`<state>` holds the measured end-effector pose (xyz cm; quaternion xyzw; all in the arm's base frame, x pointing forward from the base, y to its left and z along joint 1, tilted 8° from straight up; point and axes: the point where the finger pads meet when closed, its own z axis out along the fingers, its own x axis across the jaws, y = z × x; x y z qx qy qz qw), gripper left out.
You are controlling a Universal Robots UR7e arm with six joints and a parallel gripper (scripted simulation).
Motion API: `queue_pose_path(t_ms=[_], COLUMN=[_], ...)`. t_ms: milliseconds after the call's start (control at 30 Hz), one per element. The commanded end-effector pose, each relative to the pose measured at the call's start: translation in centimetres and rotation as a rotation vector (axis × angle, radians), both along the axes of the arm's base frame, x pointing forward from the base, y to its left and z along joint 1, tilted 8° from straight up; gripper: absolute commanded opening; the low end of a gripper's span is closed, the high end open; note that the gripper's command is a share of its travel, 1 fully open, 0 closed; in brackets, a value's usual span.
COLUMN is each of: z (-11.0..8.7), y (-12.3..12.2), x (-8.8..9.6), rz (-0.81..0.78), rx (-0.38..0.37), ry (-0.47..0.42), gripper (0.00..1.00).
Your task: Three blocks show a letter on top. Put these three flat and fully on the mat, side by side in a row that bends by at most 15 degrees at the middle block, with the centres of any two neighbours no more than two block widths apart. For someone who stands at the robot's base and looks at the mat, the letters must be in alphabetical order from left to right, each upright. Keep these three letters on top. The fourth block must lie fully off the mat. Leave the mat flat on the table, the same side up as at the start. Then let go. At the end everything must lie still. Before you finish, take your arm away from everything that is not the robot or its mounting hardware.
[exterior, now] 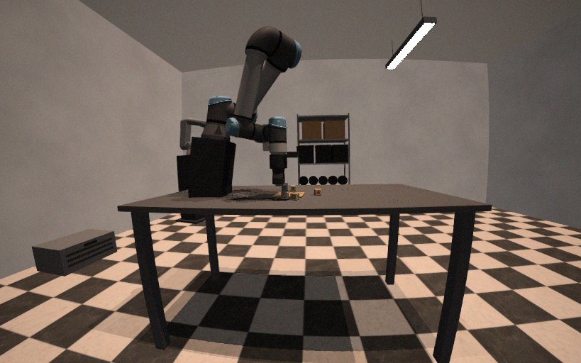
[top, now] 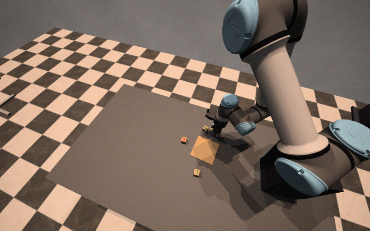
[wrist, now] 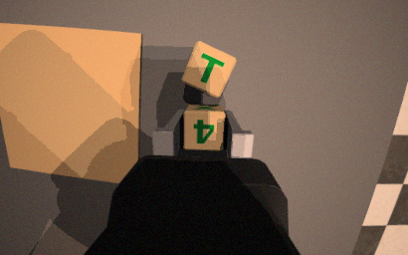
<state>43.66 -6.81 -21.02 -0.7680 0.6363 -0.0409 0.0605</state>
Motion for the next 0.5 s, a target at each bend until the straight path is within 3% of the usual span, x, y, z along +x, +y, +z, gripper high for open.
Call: queue_pose_path(t_ms=[0,467], z=[-0.07,-0.39], y=[0.0,0.0], x=[0.08,0.15], rz=[0.001,0.001], rx=[-0.001,-0.002], ry=[-0.001,-0.001], gripper=[0.57,0.57])
